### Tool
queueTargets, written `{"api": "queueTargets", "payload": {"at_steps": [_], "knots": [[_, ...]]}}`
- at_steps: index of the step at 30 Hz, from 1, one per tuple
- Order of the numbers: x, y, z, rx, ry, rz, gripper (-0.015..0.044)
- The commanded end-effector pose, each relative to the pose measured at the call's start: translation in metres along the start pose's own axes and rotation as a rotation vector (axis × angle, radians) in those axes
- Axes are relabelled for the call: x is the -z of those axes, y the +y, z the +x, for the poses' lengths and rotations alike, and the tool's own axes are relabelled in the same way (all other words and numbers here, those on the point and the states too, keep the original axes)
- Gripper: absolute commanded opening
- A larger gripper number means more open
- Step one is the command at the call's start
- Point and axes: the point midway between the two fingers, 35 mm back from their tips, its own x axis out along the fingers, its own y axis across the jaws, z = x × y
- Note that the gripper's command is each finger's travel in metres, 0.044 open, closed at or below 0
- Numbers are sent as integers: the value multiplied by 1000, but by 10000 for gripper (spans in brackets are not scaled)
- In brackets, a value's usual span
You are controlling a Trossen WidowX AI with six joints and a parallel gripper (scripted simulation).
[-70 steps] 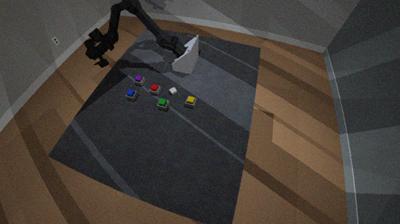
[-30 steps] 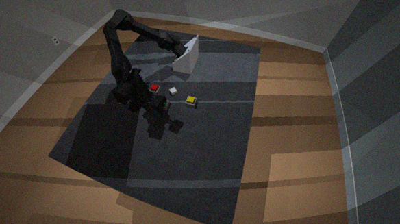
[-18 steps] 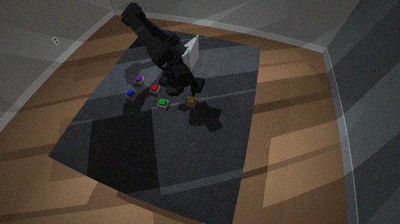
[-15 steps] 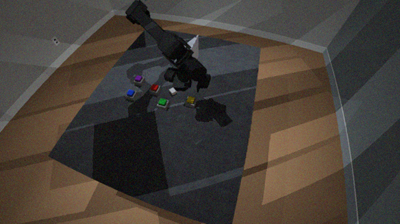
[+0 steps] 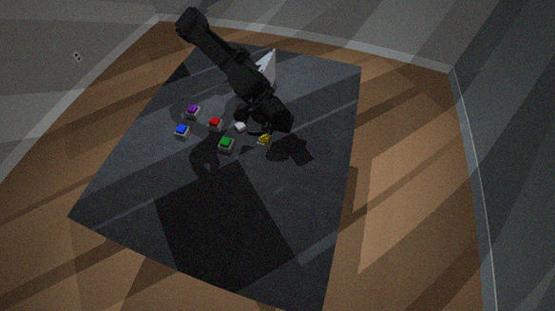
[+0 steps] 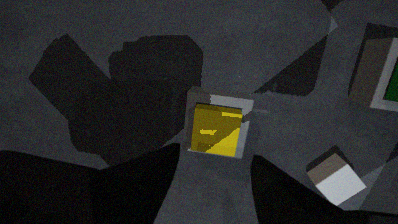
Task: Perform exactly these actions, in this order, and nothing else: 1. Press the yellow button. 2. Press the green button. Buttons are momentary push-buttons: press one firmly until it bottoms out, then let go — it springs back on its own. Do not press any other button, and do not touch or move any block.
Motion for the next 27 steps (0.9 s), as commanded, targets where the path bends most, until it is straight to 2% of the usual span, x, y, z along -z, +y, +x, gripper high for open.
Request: {"api": "queueTargets", "payload": {"at_steps": [1,3,12,27], "knots": [[-3,1,-2,-7,-18,1,59],[-3,1,-2,-7,-18,1,20],[-3,1,-1,-7,-18,1,20],[-4,1,23,-6,-19,1,20]]}}
